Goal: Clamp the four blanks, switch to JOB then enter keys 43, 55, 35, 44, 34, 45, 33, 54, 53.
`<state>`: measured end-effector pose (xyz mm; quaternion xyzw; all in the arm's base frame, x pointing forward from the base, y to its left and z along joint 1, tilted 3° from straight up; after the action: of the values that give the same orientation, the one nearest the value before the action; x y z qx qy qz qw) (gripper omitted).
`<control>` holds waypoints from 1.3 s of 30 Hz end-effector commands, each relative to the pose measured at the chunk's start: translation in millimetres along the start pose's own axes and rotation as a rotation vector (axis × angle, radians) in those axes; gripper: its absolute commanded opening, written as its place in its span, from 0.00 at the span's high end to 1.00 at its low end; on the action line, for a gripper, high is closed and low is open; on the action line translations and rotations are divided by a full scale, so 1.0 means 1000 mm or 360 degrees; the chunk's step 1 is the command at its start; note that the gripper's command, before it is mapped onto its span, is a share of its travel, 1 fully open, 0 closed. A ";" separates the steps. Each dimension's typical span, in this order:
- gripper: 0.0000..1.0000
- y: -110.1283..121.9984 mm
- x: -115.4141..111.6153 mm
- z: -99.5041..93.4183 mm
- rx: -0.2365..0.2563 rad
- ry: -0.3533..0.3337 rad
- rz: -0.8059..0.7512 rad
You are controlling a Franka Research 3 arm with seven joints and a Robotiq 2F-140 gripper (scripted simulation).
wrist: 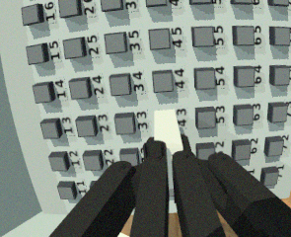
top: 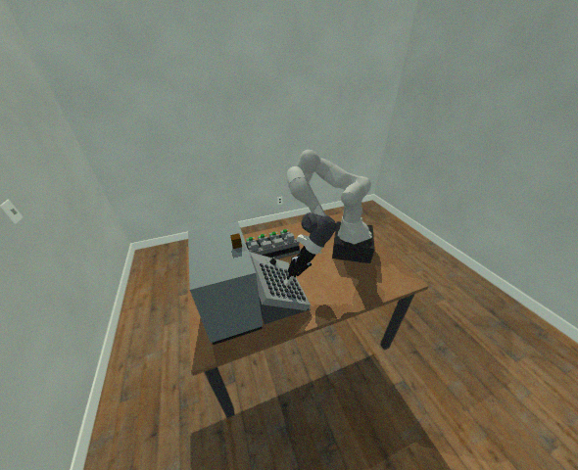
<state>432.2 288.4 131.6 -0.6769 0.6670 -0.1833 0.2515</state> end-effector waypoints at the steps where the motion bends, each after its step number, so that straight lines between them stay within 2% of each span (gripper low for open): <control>1: 1.00 0.000 -0.001 0.001 0.0000 -0.0002 0.0007; 39: 1.00 0.000 -0.001 0.014 0.0000 -0.0002 0.0007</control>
<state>439.6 289.1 121.4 -0.6755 0.6685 -0.1838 0.2510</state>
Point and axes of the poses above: the point where the finger pads meet when closed, its own z axis out along the fingers, its own y axis across the jaws, x = y × z, the point moved 10 cm from there along -z, back along the fingers, and after that the axes turned 4 degrees about z, right-handed, at the moved point
